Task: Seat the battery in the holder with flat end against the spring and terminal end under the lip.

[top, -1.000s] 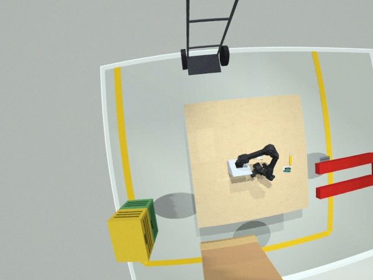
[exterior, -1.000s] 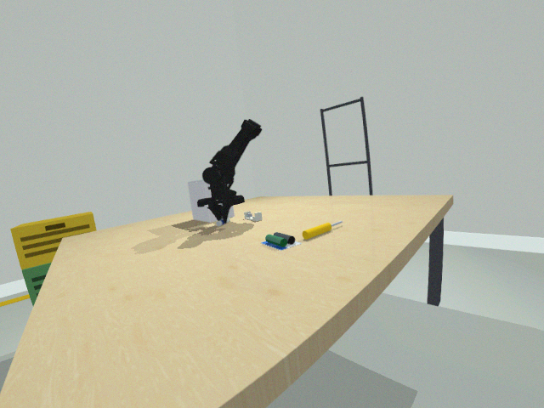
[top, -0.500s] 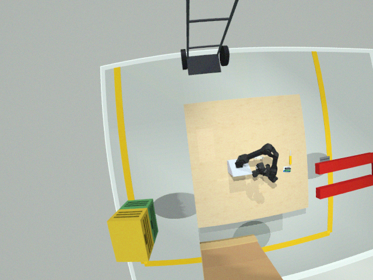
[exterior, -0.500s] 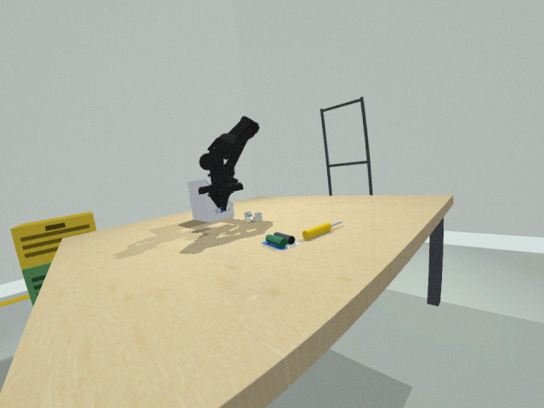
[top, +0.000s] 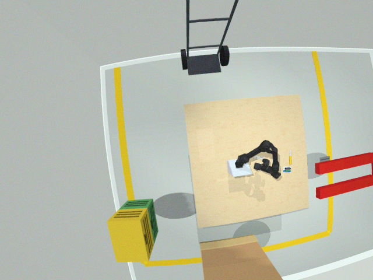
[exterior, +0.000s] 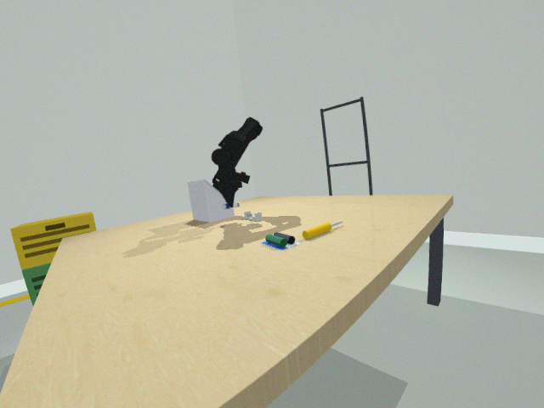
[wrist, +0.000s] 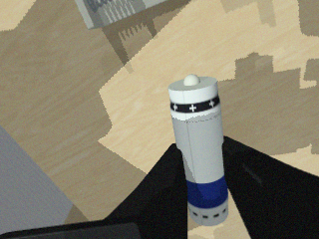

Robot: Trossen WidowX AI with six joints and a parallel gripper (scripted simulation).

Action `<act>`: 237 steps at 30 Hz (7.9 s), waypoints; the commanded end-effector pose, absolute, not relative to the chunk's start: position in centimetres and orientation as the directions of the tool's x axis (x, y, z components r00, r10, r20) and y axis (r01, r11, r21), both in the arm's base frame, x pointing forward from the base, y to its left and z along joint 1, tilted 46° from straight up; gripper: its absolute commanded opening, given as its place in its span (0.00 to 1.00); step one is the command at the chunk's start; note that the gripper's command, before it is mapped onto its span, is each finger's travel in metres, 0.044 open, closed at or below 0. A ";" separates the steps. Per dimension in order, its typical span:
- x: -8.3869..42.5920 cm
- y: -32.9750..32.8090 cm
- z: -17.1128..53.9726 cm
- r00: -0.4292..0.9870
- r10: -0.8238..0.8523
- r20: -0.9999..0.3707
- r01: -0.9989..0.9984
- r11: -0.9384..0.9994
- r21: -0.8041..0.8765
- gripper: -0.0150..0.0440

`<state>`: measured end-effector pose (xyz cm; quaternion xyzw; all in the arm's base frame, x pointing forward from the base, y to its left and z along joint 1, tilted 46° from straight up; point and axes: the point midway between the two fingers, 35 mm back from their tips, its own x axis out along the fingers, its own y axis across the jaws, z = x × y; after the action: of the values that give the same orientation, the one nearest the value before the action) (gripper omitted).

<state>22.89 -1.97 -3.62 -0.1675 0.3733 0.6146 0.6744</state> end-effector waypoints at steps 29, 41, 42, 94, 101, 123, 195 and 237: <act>25.4 2.3 2.9 -0.028 0.707 -0.707 0.073 0.707 0.704 0.35; 25.5 2.9 2.5 0.010 0.696 -0.718 0.132 0.711 0.690 0.35; 25.5 3.0 2.3 0.021 0.693 -0.721 0.132 0.713 0.689 0.35; 25.2 6.3 -0.7 0.383 0.570 -0.726 0.147 0.739 0.658 0.35; 25.0 6.6 -0.8 0.421 0.554 -0.718 0.151 0.737 0.658 0.35; 23.7 7.0 -0.8 0.463 0.538 -0.705 0.156 0.733 0.662 0.35; 23.5 7.4 -1.5 0.231 0.584 -0.779 0.145 0.771 0.621 0.35; 24.3 7.8 -1.5 0.001 0.613 -0.790 0.122 0.784 0.608 0.35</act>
<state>24.48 7.66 -1.50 0.2704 0.6720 0.1834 0.6646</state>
